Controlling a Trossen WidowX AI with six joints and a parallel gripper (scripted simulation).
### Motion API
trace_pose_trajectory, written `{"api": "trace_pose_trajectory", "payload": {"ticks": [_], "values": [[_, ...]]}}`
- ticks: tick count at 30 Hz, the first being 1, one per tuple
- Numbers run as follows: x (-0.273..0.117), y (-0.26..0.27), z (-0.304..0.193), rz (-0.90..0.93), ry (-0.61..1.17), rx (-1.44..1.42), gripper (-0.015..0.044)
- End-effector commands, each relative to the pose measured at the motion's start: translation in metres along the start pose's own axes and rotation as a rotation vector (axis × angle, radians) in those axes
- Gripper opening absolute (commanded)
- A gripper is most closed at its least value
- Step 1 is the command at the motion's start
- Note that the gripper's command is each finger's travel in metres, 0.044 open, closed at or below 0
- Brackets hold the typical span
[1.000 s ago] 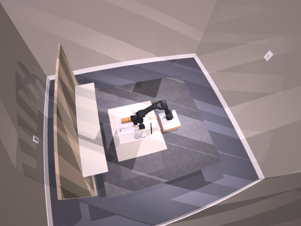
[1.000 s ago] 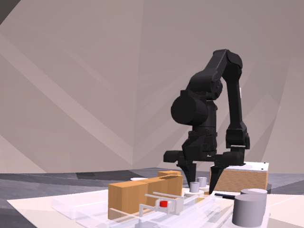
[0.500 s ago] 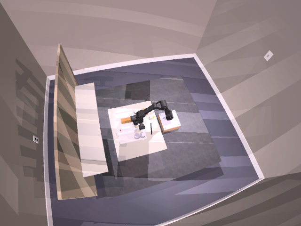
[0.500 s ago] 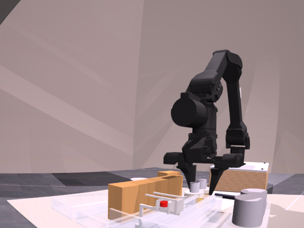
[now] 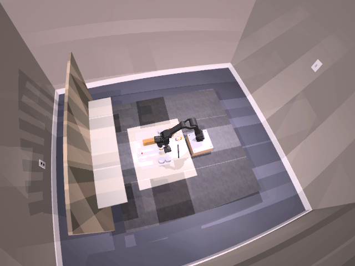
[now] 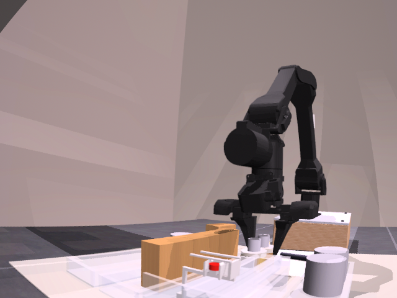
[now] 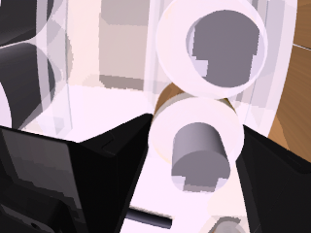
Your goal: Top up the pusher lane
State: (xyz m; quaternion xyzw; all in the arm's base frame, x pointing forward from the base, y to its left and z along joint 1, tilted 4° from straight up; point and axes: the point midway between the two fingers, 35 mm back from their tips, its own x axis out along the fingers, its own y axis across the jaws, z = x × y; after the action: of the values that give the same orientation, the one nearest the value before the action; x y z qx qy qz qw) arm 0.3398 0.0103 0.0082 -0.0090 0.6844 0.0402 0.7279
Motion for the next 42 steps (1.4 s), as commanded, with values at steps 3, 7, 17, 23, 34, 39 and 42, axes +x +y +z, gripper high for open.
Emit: {"api": "trace_pose_trajectory", "payload": {"ticks": [3, 7, 17, 23, 34, 39, 42], "values": [[-0.0002, 0.0002, 0.0027, 0.001, -0.017, 0.002, 0.0000], [-0.0002, 0.0002, 0.0020, 0.001, -0.017, 0.002, 0.0000], [-0.0001, 0.0002, 0.0004, 0.001, -0.017, 0.002, 0.0000], [-0.0001, 0.0002, -0.0006, 0.001, -0.017, 0.002, 0.0000], [0.0000, 0.0002, -0.0025, 0.001, -0.017, 0.002, 0.0000], [0.0000, 0.0002, -0.0035, 0.001, -0.016, 0.002, 0.0000], [0.0002, 0.0001, -0.0059, 0.001, -0.016, 0.002, 0.0000]]}}
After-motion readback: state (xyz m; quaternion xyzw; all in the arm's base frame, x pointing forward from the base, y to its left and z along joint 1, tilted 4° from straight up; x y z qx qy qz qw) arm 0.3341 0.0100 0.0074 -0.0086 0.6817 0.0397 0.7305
